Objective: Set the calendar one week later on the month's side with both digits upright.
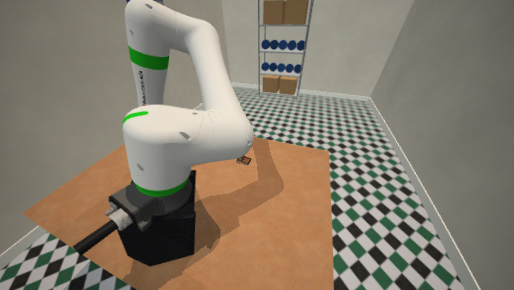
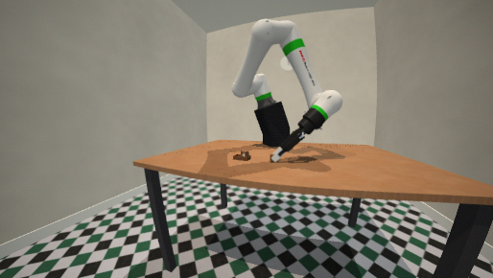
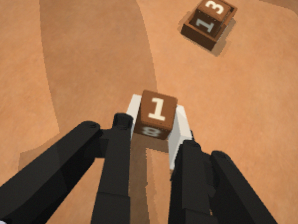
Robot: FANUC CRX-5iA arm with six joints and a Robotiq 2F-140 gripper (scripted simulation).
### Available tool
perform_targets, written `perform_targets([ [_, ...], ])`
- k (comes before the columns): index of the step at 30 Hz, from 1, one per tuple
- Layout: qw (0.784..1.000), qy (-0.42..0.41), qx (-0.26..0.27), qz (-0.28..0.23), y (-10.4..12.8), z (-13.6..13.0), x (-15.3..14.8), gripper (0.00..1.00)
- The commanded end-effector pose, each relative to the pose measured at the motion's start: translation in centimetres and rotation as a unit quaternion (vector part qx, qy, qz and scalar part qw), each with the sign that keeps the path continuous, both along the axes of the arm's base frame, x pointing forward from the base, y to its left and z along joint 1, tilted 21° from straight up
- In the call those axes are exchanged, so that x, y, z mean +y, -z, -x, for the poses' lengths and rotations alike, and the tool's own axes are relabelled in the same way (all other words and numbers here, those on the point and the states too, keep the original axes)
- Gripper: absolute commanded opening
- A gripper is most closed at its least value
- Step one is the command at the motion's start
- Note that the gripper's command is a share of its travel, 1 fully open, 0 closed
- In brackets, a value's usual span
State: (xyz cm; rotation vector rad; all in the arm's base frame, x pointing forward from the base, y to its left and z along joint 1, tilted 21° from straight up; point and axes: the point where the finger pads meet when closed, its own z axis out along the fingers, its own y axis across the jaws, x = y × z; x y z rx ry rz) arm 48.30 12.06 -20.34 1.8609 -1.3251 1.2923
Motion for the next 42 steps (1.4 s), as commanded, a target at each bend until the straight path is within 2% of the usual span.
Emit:
perform_targets([
  [1, 1.000, 0.000, 0.000, 0.000, -0.3, 0.1, 0.1, 0.17],
  [7, 1.000, 0.000, 0.000, 0.000, -1.3, 0.3, 0.4, 0.17],
  [21, 1.000, 0.000, 0.000, 0.000, -6.1, 1.5, 1.8, 0.17],
  [36, 1.000, 0.000, 0.000, 0.000, -6.5, 1.6, 1.9, 0.17],
  [42, 1.000, -0.002, 0.012, -0.026, -6.5, 1.5, 1.8, 0.17],
])
